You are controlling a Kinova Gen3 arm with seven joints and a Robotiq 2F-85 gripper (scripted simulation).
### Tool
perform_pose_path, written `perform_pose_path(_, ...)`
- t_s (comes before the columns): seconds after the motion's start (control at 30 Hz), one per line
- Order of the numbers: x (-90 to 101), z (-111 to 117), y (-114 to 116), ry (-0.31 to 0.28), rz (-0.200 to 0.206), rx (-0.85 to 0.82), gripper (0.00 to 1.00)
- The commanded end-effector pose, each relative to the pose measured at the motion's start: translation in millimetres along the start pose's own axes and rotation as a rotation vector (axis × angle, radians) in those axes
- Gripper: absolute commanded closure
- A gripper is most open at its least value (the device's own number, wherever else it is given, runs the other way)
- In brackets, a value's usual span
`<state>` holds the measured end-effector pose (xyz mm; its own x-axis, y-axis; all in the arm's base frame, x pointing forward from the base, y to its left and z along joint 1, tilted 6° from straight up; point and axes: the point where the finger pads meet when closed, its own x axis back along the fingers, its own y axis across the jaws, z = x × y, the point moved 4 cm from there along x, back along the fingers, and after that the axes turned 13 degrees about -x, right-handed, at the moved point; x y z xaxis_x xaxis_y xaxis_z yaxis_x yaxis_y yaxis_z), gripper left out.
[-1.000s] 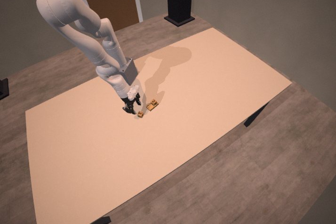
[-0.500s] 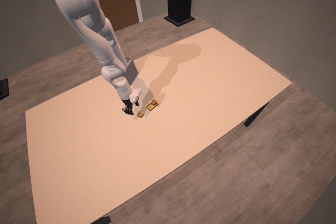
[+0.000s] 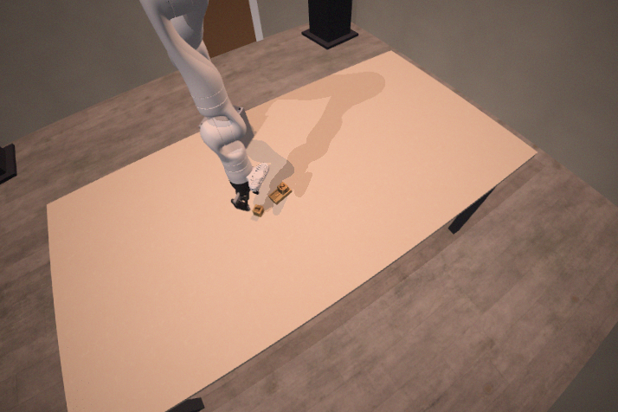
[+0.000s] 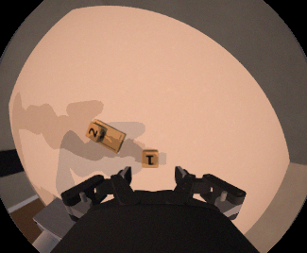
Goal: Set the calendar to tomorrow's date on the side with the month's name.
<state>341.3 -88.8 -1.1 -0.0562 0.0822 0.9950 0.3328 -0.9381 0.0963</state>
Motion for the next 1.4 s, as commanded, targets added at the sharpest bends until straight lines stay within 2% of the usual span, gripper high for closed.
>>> perform_pose_path(0.0,2.1,3.9,-2.1,-0.004,-0.003,-0.006,0.33)
perform_pose_path(0.07,2.0,3.0,-2.6,-0.006,-0.002,-0.006,0.33)
perform_pose_path(0.1,2.0,2.6,-2.8,-0.006,-0.002,-0.006,0.00)
perform_pose_path(0.67,2.2,2.8,-2.8,-0.006,-0.002,-0.006,0.00)
perform_pose_path(1.0,13.6,3.3,-7.6,-0.007,0.000,-0.004,0.00)
perform_pose_path(1.03,13.6,3.5,-7.5,-0.006,-0.001,-0.004,0.54)
perform_pose_path(1.37,12.8,3.2,-7.6,-0.008,0.000,-0.004,0.54)
